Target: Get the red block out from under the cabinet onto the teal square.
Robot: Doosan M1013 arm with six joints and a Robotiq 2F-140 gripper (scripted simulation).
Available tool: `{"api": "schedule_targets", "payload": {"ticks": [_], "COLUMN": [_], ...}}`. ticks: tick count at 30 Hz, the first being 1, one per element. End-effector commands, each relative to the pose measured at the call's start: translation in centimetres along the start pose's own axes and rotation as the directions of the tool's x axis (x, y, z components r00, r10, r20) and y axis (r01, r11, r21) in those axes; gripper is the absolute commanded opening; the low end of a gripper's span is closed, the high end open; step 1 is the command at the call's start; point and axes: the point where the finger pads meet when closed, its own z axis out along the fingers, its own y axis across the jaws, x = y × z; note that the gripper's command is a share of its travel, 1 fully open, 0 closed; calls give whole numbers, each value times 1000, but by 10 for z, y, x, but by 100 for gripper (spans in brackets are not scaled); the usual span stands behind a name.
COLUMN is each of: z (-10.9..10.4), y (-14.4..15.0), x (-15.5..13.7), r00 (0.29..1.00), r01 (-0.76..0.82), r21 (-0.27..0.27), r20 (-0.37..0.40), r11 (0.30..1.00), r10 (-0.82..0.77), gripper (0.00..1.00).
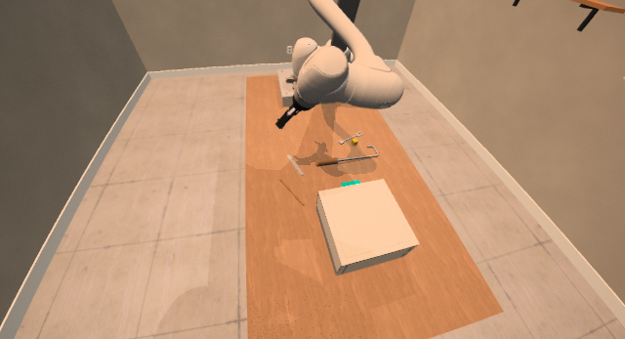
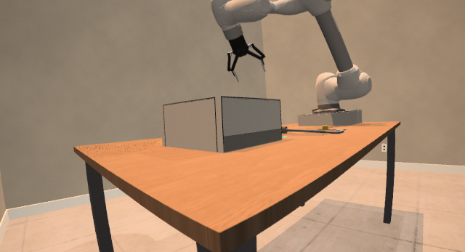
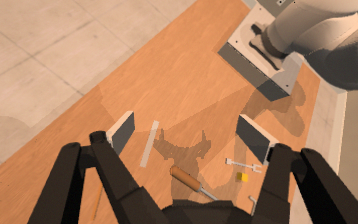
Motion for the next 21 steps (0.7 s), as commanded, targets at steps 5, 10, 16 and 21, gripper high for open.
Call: {"api": "schedule_targets", "payload": {"ticks": [5, 10, 16, 21], "z": [0, 0, 0, 9], "y": [0, 0, 0, 5], "x": [0, 0, 0, -22], "r00": [1000, 1000, 1000, 995], "r01": [0, 0, 0, -76], "r21": [0, 0, 0, 42], "r20": [0, 0, 0, 73], "r11": [1000, 1000, 1000, 996], "r10": [0, 0, 0, 73], "gripper": [100, 100, 100, 0]}}
